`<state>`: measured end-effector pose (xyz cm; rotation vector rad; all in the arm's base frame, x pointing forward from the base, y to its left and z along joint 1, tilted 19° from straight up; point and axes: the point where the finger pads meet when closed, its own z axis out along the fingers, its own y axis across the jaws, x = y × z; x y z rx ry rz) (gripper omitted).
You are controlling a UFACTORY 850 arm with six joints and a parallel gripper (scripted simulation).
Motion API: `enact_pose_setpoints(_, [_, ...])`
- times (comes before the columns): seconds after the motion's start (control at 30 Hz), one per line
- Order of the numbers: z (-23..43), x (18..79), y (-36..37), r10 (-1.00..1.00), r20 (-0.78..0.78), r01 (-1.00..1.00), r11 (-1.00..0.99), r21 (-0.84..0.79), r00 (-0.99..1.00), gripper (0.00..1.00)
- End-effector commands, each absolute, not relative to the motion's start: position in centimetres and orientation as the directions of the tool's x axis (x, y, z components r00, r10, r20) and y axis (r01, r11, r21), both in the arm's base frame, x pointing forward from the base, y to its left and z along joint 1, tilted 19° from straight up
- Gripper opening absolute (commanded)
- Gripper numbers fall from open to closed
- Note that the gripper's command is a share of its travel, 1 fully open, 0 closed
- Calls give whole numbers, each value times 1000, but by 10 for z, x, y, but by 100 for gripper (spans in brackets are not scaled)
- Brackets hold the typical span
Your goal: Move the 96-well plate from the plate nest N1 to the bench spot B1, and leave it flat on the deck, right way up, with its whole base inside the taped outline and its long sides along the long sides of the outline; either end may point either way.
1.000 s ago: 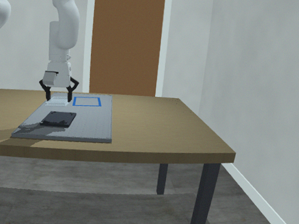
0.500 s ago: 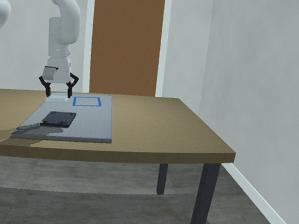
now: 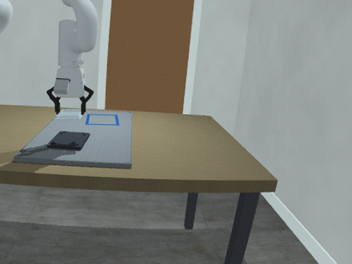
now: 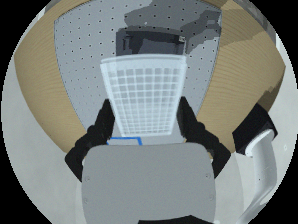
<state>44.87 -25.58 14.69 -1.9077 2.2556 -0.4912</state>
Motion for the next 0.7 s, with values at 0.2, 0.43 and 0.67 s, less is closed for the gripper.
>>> enact_pose_setpoints(0.2, [148,462,-231,-990,92,-949,75,-307,-108,0])
enact_pose_setpoints(0.43, [144,470,-210,-990,91,-948,75,-309,-108,0])
enact_pose_setpoints(0.67, [147,480,-194,-990,93,-949,75,-307,-108,0])
